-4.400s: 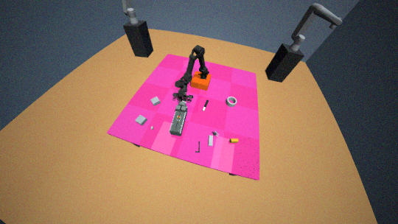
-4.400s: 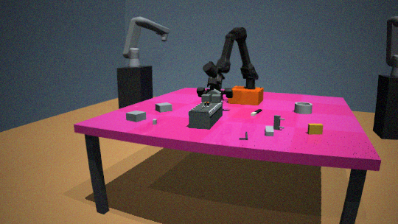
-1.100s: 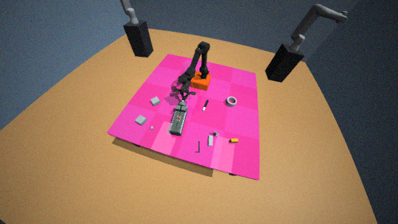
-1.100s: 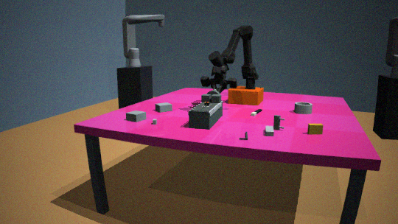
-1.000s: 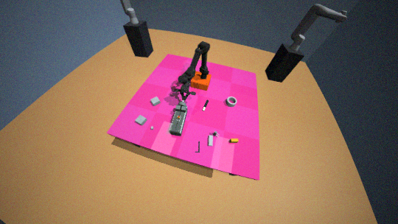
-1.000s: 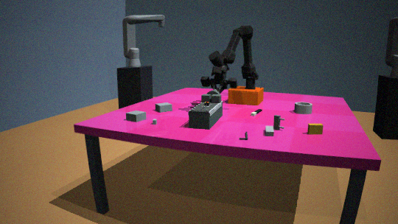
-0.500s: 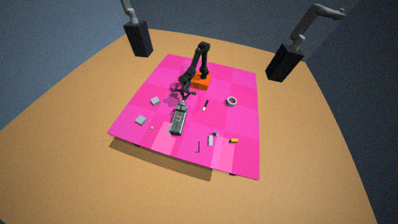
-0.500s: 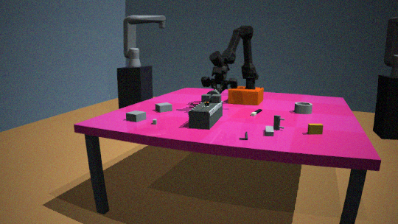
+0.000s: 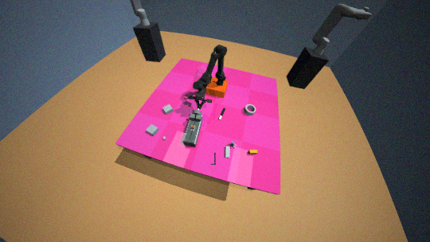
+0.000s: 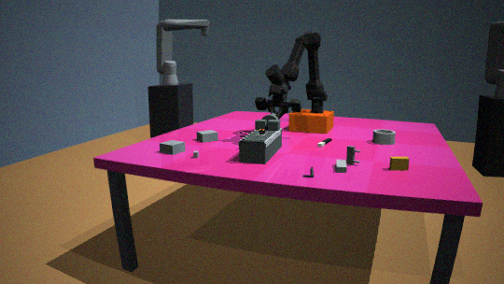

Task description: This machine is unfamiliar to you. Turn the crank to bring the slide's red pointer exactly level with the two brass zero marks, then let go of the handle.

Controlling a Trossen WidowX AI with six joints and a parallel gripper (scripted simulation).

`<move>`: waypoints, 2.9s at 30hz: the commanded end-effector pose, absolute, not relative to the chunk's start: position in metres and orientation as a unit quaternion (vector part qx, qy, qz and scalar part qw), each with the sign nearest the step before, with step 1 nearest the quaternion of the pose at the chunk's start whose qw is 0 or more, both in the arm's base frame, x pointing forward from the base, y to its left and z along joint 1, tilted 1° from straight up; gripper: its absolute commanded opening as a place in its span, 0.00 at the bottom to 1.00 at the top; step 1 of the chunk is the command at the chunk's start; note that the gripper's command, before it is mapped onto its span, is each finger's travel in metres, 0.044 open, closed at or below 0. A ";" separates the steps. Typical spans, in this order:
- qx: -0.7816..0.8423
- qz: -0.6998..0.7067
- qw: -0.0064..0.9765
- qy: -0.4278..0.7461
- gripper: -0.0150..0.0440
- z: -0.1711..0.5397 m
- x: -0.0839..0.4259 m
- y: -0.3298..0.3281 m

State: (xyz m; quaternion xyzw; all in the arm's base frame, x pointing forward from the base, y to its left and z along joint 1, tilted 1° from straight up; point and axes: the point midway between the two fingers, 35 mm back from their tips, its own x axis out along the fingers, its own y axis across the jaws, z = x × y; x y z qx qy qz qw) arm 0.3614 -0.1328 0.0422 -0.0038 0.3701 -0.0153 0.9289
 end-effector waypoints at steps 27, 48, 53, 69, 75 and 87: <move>0.000 -0.003 0.928 0.372 0.25 0.037 0.362 -0.122; 0.000 -0.003 0.928 0.372 0.25 0.033 0.362 -0.119; 0.000 -0.003 0.928 0.372 0.25 0.032 0.362 -0.118; 0.001 -0.003 0.928 0.372 0.25 0.025 0.362 -0.113; 0.001 -0.003 0.928 0.372 0.25 0.020 0.363 -0.111; 0.001 -0.003 0.928 0.372 0.25 0.004 0.363 -0.111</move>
